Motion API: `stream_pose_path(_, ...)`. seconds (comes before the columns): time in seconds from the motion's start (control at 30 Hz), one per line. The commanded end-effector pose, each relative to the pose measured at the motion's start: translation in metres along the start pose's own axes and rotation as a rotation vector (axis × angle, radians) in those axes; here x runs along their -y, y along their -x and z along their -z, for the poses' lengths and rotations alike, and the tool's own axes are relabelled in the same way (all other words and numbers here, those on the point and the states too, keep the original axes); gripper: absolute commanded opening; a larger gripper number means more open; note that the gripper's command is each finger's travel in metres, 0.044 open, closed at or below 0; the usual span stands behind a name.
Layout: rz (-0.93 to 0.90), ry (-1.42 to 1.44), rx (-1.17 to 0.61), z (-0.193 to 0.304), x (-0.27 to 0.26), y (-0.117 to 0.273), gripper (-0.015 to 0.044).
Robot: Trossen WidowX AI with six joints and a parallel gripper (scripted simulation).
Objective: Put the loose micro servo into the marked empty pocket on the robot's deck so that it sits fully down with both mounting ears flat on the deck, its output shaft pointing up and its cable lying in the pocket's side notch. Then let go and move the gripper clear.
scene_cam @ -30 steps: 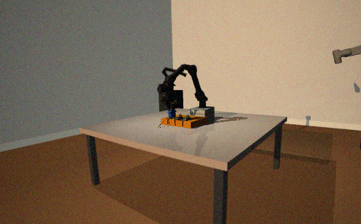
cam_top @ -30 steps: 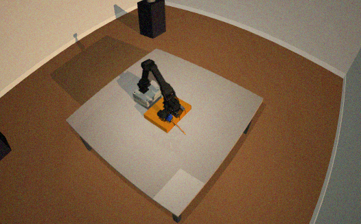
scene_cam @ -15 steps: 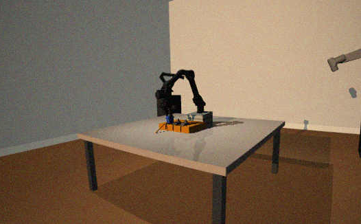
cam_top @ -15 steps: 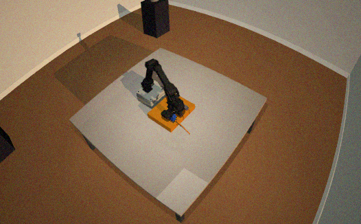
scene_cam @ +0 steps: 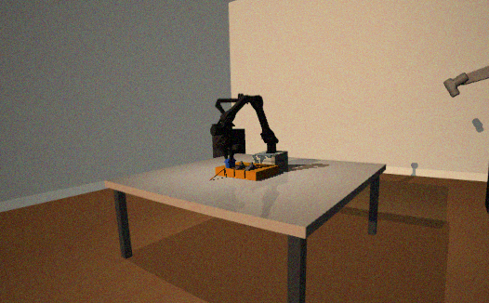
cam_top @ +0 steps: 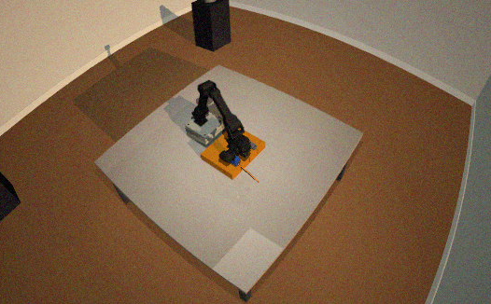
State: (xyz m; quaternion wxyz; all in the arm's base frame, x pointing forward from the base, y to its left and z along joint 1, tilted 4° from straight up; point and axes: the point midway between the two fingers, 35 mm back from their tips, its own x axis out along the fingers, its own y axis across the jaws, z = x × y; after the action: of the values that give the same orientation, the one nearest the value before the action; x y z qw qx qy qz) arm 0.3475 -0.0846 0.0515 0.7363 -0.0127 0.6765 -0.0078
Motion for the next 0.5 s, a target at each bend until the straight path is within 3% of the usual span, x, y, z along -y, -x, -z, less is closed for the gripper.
stream_pose_path(0.0, 0.001, -0.003, -0.001, 0.000, 0.000, -0.004, 0.0000)
stream_pose_path(0.47, 0.001, -0.003, -0.001, 0.000, 0.000, -0.015, 0.0000)
